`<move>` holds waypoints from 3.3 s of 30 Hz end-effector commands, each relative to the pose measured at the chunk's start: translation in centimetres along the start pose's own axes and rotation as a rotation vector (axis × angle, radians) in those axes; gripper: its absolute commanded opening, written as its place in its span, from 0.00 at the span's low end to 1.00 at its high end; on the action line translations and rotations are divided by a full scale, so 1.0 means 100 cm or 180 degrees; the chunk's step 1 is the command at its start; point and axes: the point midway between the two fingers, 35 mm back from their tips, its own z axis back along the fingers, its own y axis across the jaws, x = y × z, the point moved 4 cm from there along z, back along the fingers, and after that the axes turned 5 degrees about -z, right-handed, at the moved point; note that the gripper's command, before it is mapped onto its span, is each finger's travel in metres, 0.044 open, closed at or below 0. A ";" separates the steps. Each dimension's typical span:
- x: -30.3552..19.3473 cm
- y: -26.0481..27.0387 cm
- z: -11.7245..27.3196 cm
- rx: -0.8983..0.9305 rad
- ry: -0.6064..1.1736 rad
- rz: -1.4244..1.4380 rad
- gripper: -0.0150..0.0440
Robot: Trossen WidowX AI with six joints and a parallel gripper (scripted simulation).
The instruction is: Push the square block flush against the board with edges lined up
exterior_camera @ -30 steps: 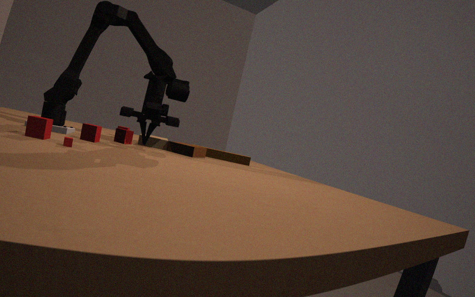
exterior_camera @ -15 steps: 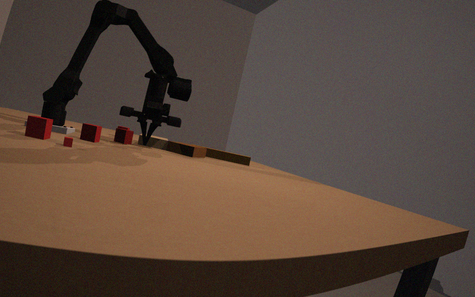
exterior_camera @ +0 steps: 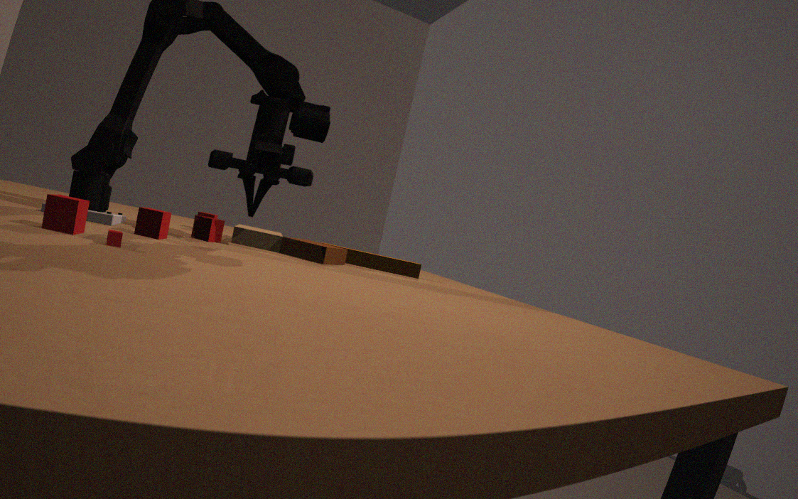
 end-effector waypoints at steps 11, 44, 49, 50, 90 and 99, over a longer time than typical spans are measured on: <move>-0.019 0.008 0.006 -0.0046 -0.0003 0.0959 0.25; -0.104 0.035 0.012 -0.0011 0.0042 0.4601 0.25; -0.119 0.036 0.012 -0.0004 0.0055 0.5147 0.25; -0.122 0.036 0.012 -0.0002 0.0058 0.5256 0.25; -0.233 0.029 0.009 0.0102 0.0070 0.9540 0.25; -0.235 0.029 -0.018 0.0104 0.0069 0.9580 0.25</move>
